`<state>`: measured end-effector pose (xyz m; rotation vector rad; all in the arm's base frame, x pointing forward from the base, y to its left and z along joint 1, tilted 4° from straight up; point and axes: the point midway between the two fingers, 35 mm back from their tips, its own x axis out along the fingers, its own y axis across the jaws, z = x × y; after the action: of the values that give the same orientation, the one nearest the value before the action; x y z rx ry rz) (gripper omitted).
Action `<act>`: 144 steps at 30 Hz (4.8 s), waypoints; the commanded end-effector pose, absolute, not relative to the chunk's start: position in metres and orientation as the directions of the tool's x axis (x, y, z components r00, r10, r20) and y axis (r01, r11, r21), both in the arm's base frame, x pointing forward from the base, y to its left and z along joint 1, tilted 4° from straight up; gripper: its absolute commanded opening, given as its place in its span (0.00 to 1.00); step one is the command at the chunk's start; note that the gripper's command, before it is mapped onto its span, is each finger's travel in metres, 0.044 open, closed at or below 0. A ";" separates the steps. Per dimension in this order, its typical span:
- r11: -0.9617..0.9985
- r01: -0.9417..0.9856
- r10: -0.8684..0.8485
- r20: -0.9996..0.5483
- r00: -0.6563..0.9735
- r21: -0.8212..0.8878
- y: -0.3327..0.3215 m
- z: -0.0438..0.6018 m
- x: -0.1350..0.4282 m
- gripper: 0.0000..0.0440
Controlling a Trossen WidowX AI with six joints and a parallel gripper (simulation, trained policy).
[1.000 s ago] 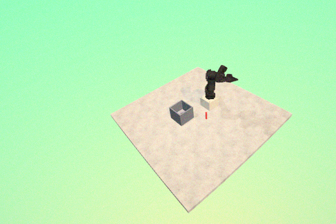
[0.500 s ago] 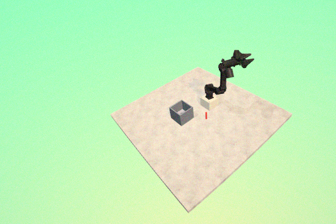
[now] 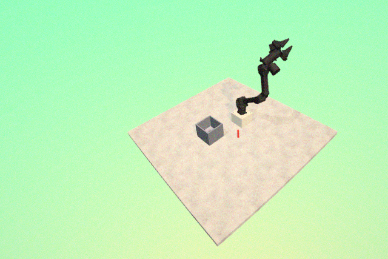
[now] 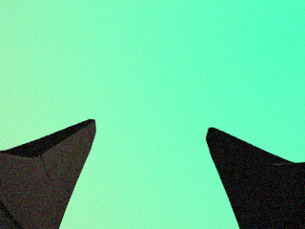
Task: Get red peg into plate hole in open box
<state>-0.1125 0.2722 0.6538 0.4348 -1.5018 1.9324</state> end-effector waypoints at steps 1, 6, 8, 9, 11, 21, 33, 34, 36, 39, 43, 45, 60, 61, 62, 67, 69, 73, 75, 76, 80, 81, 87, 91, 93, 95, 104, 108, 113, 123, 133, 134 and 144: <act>-0.147 -0.668 0.185 0.644 -0.743 -0.729 0.240 0.666 -0.126 0.89; -0.174 -0.668 0.038 0.673 -0.739 -0.724 0.195 0.679 -0.142 0.88; -0.188 -0.666 -0.021 0.681 -0.732 -0.722 0.177 0.683 -0.146 0.87; -0.196 -0.665 -0.050 0.684 -0.727 -0.721 0.168 0.684 -0.148 0.87; -0.212 -0.661 -0.108 0.690 -0.716 -0.720 0.150 0.687 -0.150 0.87; -0.209 -0.673 -0.379 0.693 -0.613 -0.710 0.063 0.694 -0.147 0.85; -0.206 -0.721 -0.632 0.653 -0.418 -0.661 -0.023 0.688 -0.116 0.83; -0.208 -0.725 -0.649 0.648 -0.399 -0.656 -0.030 0.687 -0.112 0.83; -0.214 -0.734 -0.681 0.637 -0.362 -0.645 -0.041 0.684 -0.105 0.83; -0.224 -0.746 -0.723 0.620 -0.303 -0.627 -0.057 0.680 -0.093 0.83; -0.244 -0.762 -0.771 0.597 -0.223 -0.600 -0.076 0.674 -0.075 0.82; -0.256 -0.769 -0.791 0.584 -0.182 -0.586 -0.084 0.671 -0.066 0.82; -0.379 -0.797 -0.867 0.482 0.129 -0.469 -0.125 0.641 0.009 0.81; -0.390 -0.797 -0.867 0.475 0.150 -0.461 -0.126 0.639 0.015 0.81; -0.401 -0.797 -0.867 0.468 0.172 -0.451 -0.128 0.637 0.020 0.81; -0.452 -0.792 -0.862 0.429 0.270 -0.409 -0.132 0.625 0.047 0.82; -0.471 -0.789 -0.858 0.413 0.307 -0.393 -0.133 0.620 0.057 0.82; -0.516 -0.778 -0.841 0.381 0.383 -0.358 -0.133 0.609 0.078 0.82; -0.538 -0.771 -0.831 0.364 0.420 -0.341 -0.132 0.604 0.088 0.82; -0.549 -0.767 -0.826 0.356 0.437 -0.332 -0.132 0.601 0.093 0.82; -0.594 -0.748 -0.799 0.323 0.507 -0.296 -0.128 0.590 0.113 0.83; -0.606 -0.742 -0.791 0.314 0.525 -0.287 -0.127 0.587 0.118 0.83; -0.679 -0.698 -0.734 0.260 0.628 -0.230 -0.116 0.569 0.147 0.83; -0.726 -0.660 -0.687 0.222 0.692 -0.191 -0.106 0.556 0.166 0.83; -0.750 -0.638 -0.661 0.202 0.723 -0.171 -0.101 0.549 0.176 0.83; -0.774 -0.615 -0.633 0.181 0.752 -0.151 -0.095 0.542 0.185 0.83; -0.873 -0.484 -0.488 0.079 0.869 -0.061 -0.060 0.507 0.222 0.82; -0.910 -0.414 -0.414 0.029 0.910 -0.019 -0.042 0.490 0.237 0.82; -0.948 -0.316 -0.318 -0.039 0.947 0.042 -0.017 0.467 0.252 0.82; -0.978 -0.088 -0.125 -0.192 0.973 0.187 0.037 0.417 0.272 0.82; -0.926 0.151 0.015 -0.365 0.931 0.345 0.082 0.360 0.277 0.85; -0.916 0.174 0.025 -0.383 0.923 0.360 0.086 0.354 0.277 0.86; -0.773 0.407 0.082 -0.559 0.825 0.487 0.113 0.294 0.272 0.94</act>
<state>0.2732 0.1059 0.3134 2.4800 0.2986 -0.6425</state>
